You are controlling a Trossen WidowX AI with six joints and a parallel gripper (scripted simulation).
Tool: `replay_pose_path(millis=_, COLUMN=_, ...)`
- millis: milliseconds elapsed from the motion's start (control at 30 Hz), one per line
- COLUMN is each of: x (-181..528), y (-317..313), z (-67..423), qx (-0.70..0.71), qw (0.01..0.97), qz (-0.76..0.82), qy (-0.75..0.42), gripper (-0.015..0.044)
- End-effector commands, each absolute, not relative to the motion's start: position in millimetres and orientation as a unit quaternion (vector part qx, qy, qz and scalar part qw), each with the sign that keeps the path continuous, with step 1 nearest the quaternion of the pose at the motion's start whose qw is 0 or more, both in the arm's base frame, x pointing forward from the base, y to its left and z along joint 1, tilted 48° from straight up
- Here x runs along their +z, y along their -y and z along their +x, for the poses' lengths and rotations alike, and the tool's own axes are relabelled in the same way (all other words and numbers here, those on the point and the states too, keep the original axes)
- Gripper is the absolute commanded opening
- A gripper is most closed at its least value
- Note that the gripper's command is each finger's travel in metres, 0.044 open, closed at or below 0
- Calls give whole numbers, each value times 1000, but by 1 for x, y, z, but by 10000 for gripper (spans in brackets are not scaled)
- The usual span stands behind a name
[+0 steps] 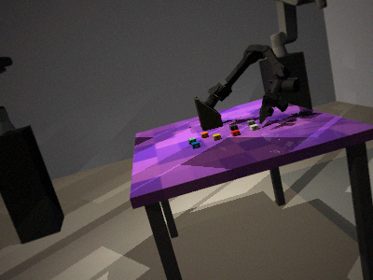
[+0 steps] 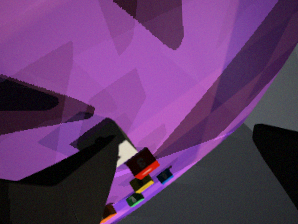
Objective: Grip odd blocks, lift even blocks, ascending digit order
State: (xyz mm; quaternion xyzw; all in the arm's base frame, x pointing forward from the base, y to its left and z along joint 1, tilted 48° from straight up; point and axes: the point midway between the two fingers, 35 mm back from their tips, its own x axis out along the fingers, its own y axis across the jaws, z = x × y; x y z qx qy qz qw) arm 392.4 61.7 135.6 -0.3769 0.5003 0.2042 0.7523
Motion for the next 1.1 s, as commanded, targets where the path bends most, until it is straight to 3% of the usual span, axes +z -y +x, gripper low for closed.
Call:
replay_pose_path(millis=0, x=100, y=-15, z=391, qx=214, qw=733, qz=-318, qy=-562, gripper=400)
replay_pose_path(millis=300, x=26, y=89, z=355, qx=233, qw=704, qz=-114, qy=-661, gripper=400)
replay_pose_path(millis=600, x=-27, y=165, z=292, qx=234, qw=699, qz=138, qy=-662, gripper=400)
replay_pose_path(millis=833, x=-52, y=202, z=243, qx=214, qw=702, qz=316, qy=-601, gripper=400)
replay_pose_path(millis=1067, x=-55, y=206, z=237, qx=211, qw=703, qz=336, qy=-590, gripper=400)
